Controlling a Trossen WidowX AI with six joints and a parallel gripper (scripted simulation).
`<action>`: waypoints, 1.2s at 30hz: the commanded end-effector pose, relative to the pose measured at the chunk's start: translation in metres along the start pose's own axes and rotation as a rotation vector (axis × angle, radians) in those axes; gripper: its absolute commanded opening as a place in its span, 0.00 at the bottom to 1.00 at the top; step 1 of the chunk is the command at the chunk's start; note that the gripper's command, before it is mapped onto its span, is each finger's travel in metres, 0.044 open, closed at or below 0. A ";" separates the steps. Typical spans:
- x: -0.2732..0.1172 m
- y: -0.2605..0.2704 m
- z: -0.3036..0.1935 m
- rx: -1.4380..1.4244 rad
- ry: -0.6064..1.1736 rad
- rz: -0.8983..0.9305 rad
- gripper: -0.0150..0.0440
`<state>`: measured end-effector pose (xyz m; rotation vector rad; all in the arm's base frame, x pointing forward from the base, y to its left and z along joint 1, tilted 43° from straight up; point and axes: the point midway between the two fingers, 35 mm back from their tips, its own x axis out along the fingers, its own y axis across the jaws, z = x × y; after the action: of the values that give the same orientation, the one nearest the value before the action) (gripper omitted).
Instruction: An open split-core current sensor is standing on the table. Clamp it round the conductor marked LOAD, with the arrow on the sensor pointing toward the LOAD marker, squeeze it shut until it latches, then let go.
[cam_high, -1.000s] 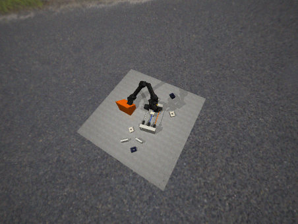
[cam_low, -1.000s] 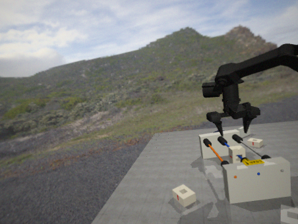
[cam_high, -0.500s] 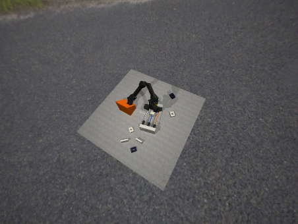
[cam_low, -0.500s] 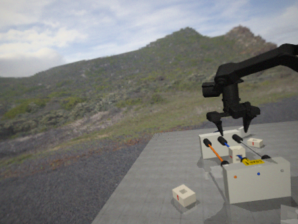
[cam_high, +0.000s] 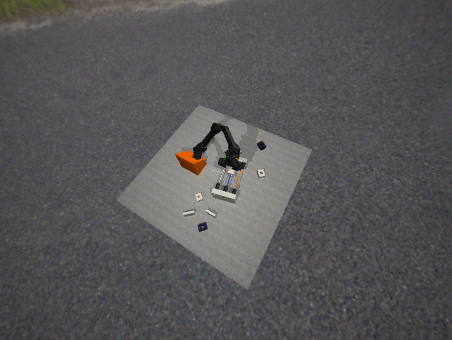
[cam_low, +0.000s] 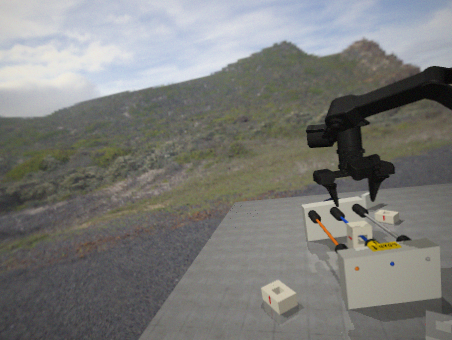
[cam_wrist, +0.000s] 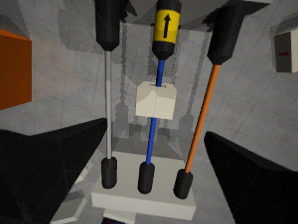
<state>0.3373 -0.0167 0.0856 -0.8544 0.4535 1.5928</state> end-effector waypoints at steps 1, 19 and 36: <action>-0.001 0.001 -0.001 0.000 0.002 0.003 1.00; 0.007 0.022 0.051 0.656 0.289 -0.046 1.00; 0.008 0.060 0.099 1.552 0.366 -0.640 1.00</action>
<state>0.2787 0.0360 0.1197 -0.3638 1.2808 0.7641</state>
